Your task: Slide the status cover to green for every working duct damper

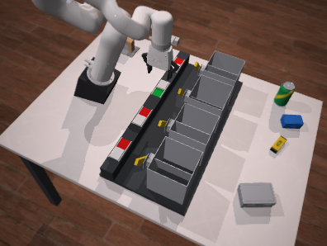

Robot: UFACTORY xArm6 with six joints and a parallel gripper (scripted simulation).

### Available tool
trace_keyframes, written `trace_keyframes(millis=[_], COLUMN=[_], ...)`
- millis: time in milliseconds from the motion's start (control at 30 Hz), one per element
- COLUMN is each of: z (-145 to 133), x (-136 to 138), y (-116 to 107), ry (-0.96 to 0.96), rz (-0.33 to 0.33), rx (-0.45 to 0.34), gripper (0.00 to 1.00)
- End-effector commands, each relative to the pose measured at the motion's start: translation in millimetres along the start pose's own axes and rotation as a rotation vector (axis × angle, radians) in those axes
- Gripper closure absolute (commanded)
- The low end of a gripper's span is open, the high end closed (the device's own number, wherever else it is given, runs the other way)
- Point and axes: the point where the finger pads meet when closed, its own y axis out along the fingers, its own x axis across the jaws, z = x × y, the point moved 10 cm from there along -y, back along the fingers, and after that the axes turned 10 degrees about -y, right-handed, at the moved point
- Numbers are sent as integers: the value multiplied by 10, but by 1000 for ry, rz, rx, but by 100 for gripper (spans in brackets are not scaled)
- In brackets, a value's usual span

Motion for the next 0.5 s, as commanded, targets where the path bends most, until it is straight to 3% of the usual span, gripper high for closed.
trace_keyframes(millis=[0, 467], z=[0, 0], x=[7, 7], y=[-12, -12], ry=[0, 0], rz=[-3, -3], rx=[0, 0], gripper=[0, 0])
